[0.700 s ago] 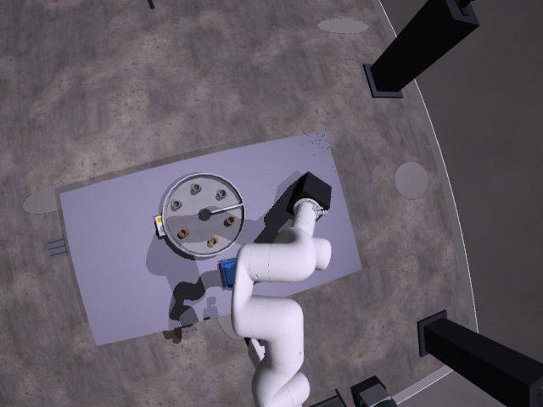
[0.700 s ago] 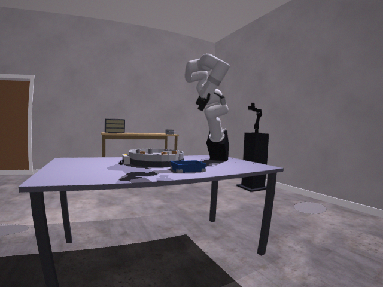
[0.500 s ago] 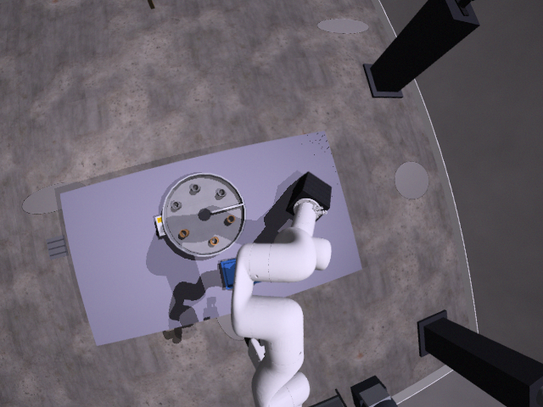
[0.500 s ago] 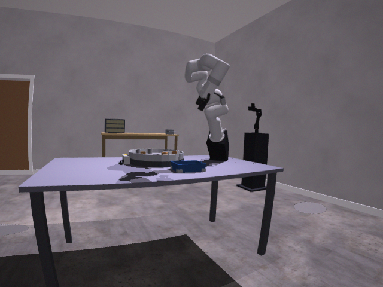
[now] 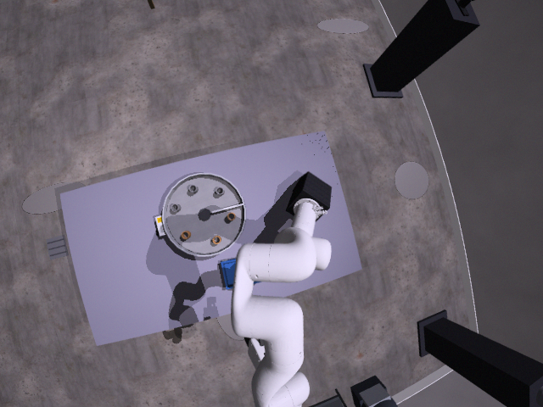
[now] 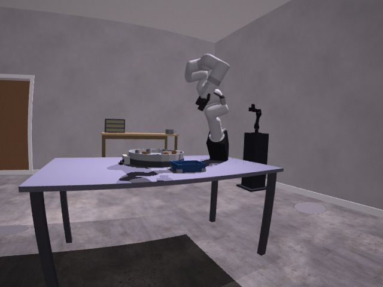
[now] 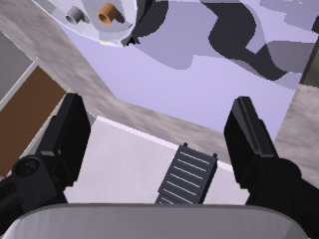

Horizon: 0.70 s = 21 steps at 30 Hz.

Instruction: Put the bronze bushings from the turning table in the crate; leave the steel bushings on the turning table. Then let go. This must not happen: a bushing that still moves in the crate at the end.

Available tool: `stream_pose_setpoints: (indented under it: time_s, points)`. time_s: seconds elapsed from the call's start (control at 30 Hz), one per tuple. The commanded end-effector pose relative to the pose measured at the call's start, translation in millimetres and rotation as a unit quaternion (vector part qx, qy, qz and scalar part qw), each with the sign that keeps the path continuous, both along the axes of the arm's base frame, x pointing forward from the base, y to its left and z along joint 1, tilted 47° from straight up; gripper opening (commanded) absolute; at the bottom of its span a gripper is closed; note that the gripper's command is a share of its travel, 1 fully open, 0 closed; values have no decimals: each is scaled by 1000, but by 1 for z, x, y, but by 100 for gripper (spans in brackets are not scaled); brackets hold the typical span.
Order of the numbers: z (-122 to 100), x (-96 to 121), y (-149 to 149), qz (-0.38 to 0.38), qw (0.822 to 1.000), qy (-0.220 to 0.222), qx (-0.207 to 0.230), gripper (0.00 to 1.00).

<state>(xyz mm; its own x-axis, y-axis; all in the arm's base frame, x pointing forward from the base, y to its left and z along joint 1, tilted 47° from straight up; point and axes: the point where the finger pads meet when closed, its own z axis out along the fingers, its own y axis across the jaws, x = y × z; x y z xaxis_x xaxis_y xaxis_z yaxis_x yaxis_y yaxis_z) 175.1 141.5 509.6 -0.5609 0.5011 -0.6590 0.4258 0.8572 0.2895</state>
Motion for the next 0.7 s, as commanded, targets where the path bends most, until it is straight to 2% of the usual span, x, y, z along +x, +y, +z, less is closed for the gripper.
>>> stream_pose_setpoints:
  time_s: [0.0,0.1,0.27,0.4,0.43,0.67]
  points:
    - [-10,5,0,-16,1000,16,7,100]
    - [-38,20,0,-63,996,60,28,100]
    - [-65,32,-3,-112,987,101,52,100]
    - [-68,33,-4,-118,986,106,55,100]
    - [-86,41,-7,-154,976,133,74,100]
    - [-86,41,-7,-154,976,133,74,100]
